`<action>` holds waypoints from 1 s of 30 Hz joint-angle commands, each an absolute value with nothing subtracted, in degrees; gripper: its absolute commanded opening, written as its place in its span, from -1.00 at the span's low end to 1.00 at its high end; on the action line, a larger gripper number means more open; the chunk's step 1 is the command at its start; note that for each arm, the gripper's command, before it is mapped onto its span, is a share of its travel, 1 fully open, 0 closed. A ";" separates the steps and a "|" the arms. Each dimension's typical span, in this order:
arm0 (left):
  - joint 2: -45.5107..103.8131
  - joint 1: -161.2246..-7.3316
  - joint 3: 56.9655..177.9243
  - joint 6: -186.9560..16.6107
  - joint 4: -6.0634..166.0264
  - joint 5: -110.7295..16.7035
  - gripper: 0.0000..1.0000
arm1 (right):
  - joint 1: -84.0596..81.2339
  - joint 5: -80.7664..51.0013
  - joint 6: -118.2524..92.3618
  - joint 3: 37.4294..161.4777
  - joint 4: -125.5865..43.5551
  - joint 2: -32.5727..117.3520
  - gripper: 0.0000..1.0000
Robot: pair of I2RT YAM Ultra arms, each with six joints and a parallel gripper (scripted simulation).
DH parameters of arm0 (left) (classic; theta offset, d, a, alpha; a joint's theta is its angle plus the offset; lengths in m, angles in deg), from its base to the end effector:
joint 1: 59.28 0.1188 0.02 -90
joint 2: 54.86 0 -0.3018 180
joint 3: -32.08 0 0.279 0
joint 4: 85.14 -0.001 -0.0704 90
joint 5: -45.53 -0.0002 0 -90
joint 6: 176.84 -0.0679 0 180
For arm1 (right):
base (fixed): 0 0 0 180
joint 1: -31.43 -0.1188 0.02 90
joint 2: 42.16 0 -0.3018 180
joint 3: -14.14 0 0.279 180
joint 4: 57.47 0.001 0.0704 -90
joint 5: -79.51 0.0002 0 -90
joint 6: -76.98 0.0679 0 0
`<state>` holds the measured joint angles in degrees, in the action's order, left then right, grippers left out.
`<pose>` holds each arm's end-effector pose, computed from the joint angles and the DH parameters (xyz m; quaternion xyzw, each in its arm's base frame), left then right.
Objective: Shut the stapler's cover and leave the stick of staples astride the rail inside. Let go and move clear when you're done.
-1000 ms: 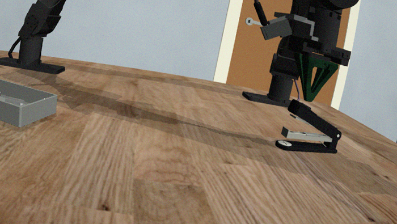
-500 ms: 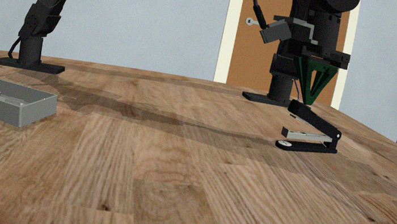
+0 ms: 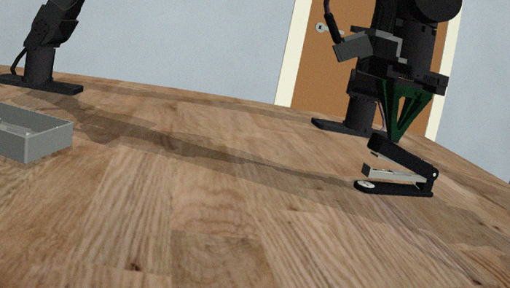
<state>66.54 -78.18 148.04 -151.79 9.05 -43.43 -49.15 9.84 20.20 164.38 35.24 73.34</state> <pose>0.4281 -0.1442 0.2117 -0.6682 -0.7439 -0.0041 0.0136 0.0960 0.4404 0.4364 -0.3354 0.8860 0.1349 0.2904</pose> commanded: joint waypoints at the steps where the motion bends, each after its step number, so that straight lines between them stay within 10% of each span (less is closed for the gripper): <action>1: 65.09 -78.40 147.27 -151.43 10.39 -44.48 -1.00 | -49.33 10.73 20.90 166.34 35.86 72.68 1.00; 30: 65.47 -78.41 143.90 -151.43 14.15 -44.48 -1.00 | -49.33 10.73 20.90 166.34 35.86 72.68 1.00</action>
